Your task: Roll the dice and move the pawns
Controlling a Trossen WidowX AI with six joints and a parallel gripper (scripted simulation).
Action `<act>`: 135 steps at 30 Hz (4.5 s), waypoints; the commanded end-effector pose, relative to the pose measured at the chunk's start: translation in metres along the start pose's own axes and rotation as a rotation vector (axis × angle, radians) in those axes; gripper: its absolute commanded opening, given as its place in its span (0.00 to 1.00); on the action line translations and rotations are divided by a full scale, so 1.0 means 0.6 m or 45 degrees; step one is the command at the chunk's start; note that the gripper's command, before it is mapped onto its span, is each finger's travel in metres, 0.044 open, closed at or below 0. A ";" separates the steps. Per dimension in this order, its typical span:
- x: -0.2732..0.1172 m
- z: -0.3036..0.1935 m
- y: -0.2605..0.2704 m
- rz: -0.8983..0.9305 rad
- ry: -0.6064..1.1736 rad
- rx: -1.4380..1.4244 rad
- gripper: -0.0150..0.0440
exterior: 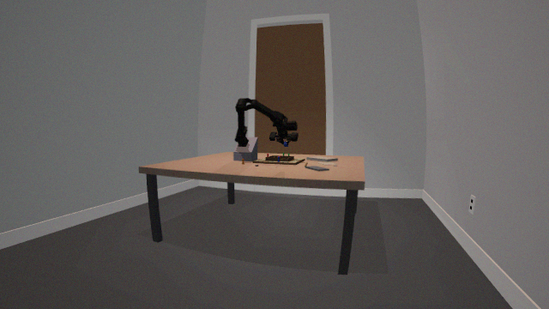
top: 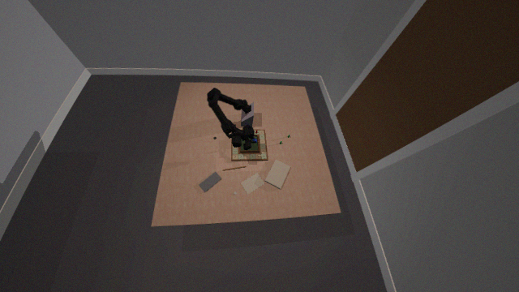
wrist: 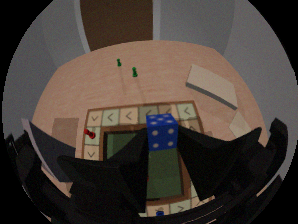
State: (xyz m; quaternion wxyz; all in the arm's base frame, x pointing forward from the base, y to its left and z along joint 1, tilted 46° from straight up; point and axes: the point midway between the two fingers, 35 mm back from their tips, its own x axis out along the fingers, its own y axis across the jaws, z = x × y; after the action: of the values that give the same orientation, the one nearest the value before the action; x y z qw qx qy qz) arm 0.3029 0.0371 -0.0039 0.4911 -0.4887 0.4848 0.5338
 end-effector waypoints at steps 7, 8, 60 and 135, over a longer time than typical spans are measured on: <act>-0.004 0.002 -0.006 -0.010 -0.009 -0.007 0.25; -0.004 0.002 -0.006 -0.010 -0.009 -0.007 0.25; 0.034 0.027 0.008 0.049 0.981 -0.003 1.00; 0.153 -0.019 0.236 -0.908 0.784 2.024 0.59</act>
State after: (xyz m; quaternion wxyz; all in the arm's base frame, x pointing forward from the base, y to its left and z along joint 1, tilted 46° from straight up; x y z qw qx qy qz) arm 0.1604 0.0300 -0.0876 0.6692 -0.2429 0.6386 -0.2921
